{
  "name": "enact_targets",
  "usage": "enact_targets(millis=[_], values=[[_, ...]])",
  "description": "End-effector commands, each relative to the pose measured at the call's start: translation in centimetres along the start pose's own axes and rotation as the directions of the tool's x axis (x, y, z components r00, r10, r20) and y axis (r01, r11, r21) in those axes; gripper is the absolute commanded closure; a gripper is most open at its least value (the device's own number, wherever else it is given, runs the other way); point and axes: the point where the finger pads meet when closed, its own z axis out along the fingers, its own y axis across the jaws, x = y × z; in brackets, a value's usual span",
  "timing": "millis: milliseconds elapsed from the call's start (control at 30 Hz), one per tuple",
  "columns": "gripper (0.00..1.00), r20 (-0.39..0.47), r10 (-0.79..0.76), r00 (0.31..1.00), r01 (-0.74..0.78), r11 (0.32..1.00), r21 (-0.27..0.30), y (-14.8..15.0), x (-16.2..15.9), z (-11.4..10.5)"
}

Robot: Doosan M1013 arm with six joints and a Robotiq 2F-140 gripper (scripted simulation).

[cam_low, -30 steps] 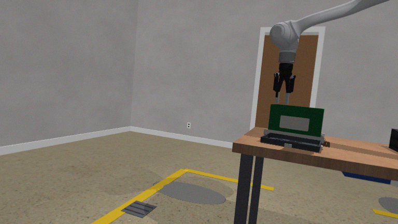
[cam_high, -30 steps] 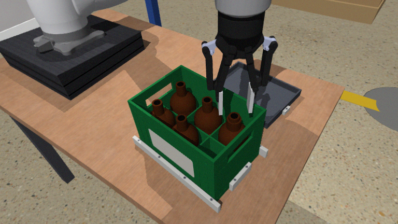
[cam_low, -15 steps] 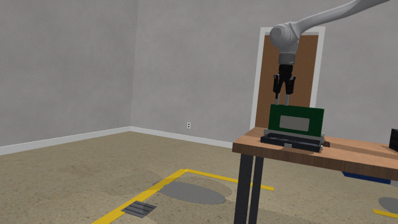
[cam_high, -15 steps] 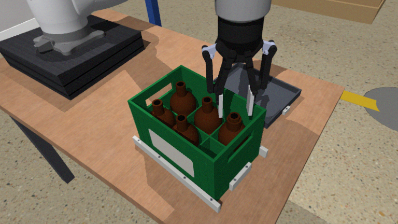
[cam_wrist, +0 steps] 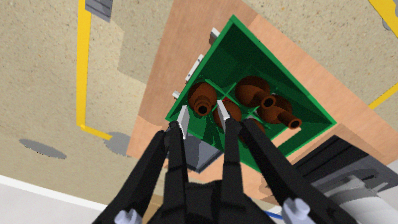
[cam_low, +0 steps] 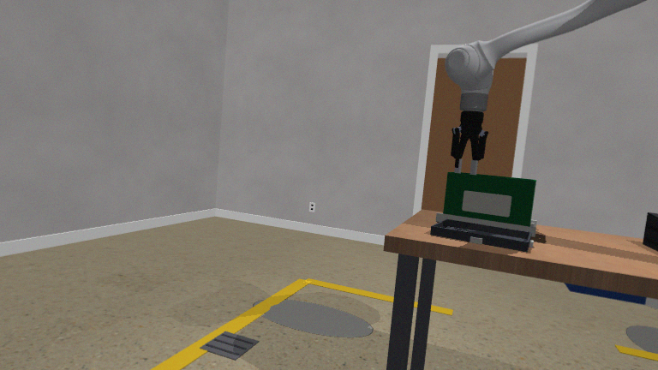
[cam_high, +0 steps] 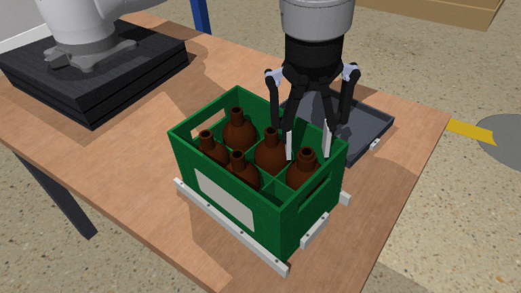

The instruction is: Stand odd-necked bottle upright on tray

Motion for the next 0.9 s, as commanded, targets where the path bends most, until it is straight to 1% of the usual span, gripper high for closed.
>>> enact_targets(millis=[0, 467, 867], values=[[0.62, 0.0, 0.0, 1.0, 0.0, 1.0, 0.0, 0.0, 0.0, 0.4], [0.62, 0.0, 0.0, 1.0, 0.0, 1.0, 0.0, 0.0, 0.0, 1.5], [0.62, 0.0, 0.0, 1.0, 0.0, 1.0, 0.0, 0.0, 0.0, 1.7]])
